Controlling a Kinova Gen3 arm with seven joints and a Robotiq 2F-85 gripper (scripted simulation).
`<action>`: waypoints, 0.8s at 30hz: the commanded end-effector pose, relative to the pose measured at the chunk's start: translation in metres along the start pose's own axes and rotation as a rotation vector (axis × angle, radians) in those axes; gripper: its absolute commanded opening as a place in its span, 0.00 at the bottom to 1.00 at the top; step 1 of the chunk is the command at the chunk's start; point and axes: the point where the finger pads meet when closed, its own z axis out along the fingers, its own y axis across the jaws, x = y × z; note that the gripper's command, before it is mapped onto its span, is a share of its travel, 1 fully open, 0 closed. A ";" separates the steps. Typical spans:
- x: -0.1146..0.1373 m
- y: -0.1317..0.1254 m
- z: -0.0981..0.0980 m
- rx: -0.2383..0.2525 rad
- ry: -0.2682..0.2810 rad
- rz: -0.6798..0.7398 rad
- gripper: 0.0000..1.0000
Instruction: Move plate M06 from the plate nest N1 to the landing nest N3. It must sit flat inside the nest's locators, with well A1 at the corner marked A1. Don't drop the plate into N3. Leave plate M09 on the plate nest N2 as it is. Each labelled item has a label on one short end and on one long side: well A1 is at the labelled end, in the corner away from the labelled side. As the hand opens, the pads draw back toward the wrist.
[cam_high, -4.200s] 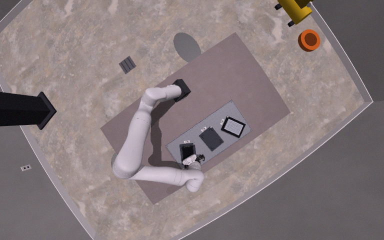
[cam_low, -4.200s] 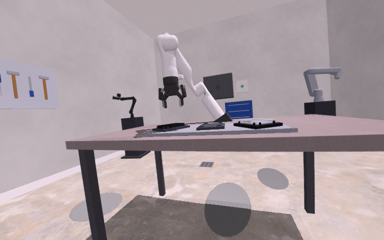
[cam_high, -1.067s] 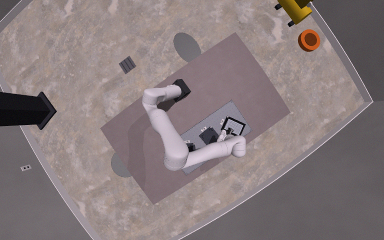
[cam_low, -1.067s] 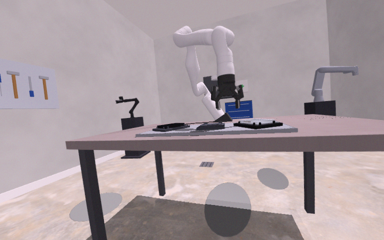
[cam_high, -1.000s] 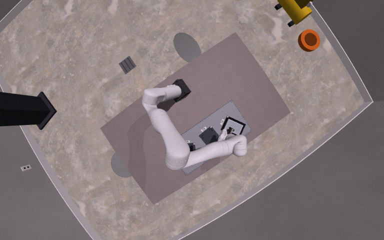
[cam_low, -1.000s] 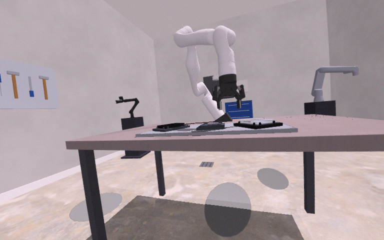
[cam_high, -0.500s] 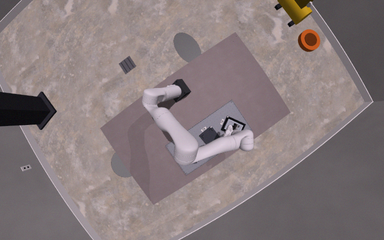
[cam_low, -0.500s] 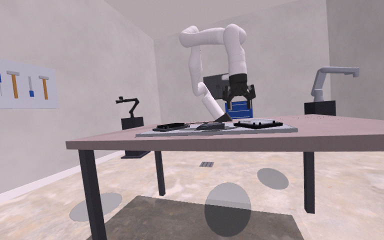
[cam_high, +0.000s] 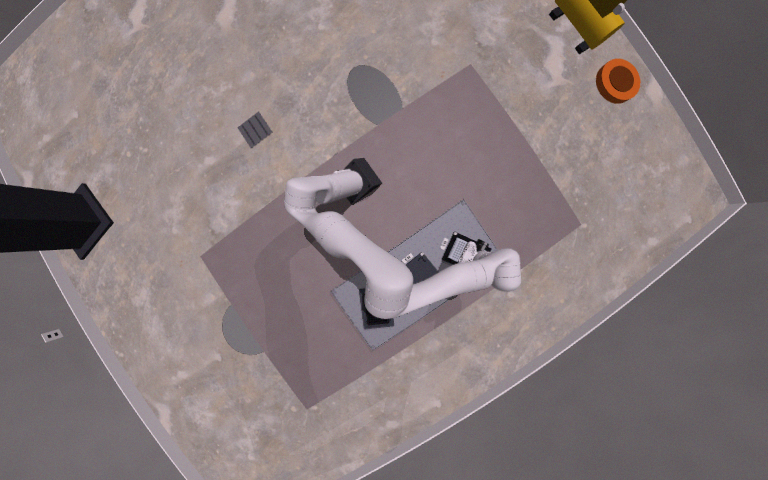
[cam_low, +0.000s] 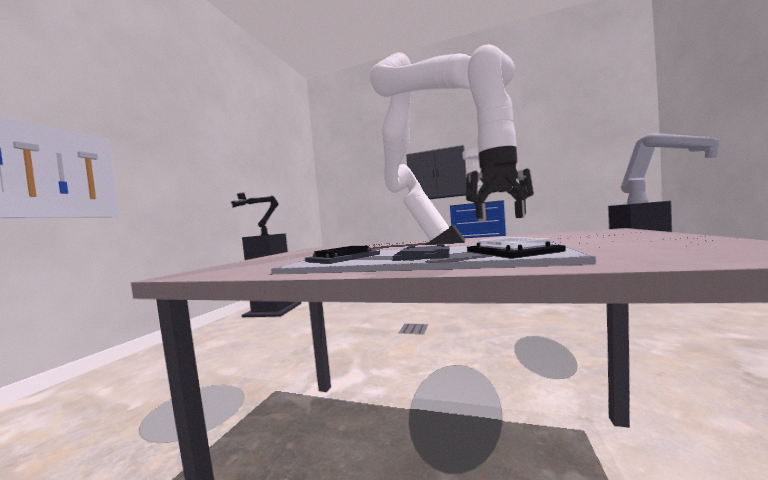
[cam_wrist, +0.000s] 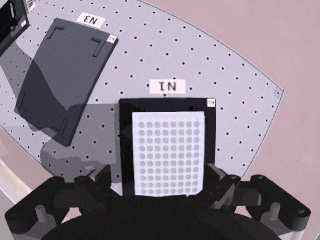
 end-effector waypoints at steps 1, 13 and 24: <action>-0.004 0.017 0.002 -0.003 0.005 0.001 1.00; -0.006 0.017 0.002 -0.001 0.003 -0.001 1.00; -0.008 0.017 0.006 -0.002 -0.004 0.000 1.00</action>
